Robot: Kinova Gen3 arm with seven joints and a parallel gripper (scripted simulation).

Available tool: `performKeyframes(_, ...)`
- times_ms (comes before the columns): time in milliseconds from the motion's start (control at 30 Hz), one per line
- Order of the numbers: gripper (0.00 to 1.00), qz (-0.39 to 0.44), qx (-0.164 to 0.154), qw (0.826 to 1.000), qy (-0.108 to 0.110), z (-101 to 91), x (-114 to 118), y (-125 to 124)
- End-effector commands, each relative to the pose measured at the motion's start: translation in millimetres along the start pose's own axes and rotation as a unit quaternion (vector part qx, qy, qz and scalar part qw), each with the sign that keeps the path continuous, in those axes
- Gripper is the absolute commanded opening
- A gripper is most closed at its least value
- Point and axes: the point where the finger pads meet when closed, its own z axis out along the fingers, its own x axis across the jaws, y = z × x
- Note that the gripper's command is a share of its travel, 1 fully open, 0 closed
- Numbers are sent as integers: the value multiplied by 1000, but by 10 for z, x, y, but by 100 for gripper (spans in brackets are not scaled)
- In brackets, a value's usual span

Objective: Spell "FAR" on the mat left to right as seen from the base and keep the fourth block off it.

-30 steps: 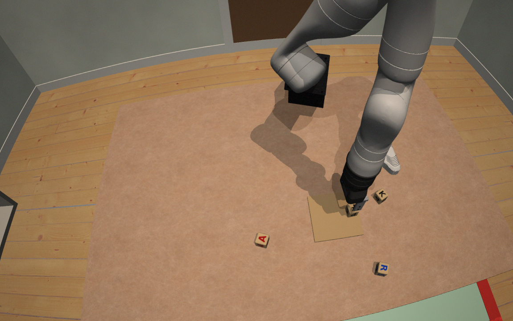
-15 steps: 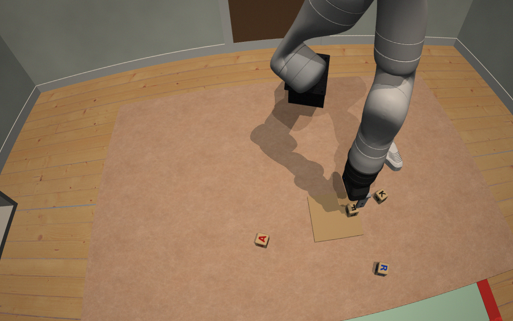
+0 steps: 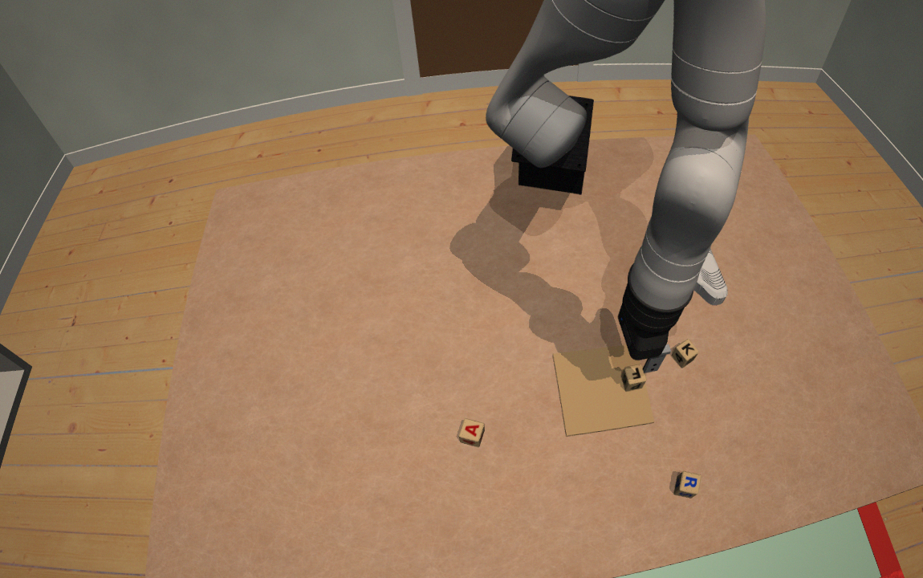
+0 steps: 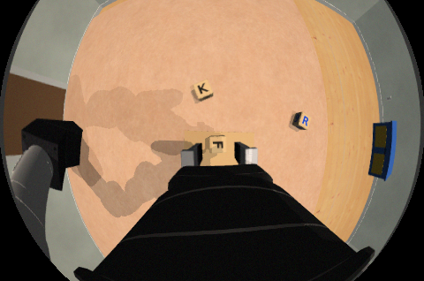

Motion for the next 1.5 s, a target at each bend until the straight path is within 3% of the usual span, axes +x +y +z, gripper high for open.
performKeyframes(0, 87, -1, 1, 1000, 1, -5, 1, -8)
performKeyframes(67, 87, -1, 1, 1000, 1, -5, 1, -8)
performKeyframes(100, 100, -1, 1, 1000, 1, -5, 1, -8)
performKeyframes(1467, 100, -11, 0, 1000, -1, -7, -2, 34)
